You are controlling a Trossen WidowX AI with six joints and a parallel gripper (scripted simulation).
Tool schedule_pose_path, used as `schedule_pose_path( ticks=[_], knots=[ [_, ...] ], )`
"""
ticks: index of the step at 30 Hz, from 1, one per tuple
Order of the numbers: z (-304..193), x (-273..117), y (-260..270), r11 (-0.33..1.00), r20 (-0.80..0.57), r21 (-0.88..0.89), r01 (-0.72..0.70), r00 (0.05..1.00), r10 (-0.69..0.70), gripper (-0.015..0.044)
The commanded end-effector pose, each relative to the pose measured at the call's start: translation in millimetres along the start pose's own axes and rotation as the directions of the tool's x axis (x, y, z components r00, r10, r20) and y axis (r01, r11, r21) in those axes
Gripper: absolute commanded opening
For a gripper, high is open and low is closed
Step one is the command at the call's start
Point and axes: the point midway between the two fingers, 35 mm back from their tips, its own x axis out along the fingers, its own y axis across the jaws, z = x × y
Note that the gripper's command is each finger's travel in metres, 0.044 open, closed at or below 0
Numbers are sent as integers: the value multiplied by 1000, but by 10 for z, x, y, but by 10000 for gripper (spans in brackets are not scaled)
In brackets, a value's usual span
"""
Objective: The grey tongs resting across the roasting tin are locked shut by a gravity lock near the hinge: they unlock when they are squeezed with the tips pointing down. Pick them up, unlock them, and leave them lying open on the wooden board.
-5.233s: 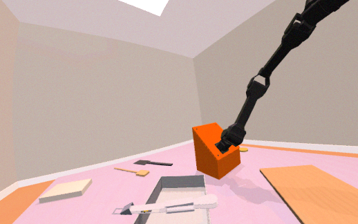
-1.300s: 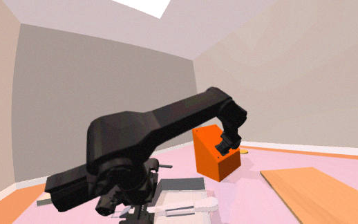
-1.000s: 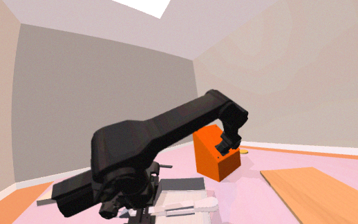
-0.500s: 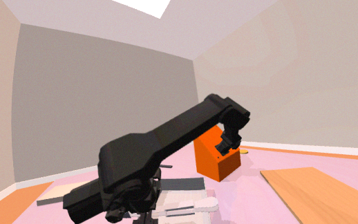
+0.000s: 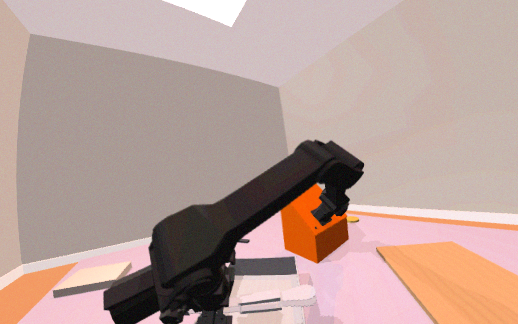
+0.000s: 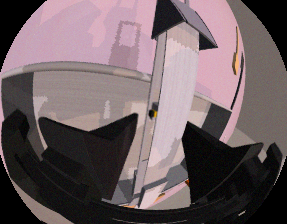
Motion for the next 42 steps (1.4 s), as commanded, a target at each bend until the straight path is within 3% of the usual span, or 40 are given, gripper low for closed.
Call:
schedule_pose_path(
  ticks=[1,11,19,25,42],
  knots=[
    [0,-3,0,1000,-1,0,0,1000,0,129],
    [0,-3,0,1000,-1,0,0,1000,0,42],
    [13,-152,-79,1000,0,1,0,1000,0,-150],
    [6,-667,-387,1000,-3,4,-1,1000,1,-150],
    [7,-652,-383,999,-5,7,-46,999,46,-150]
  ],
)
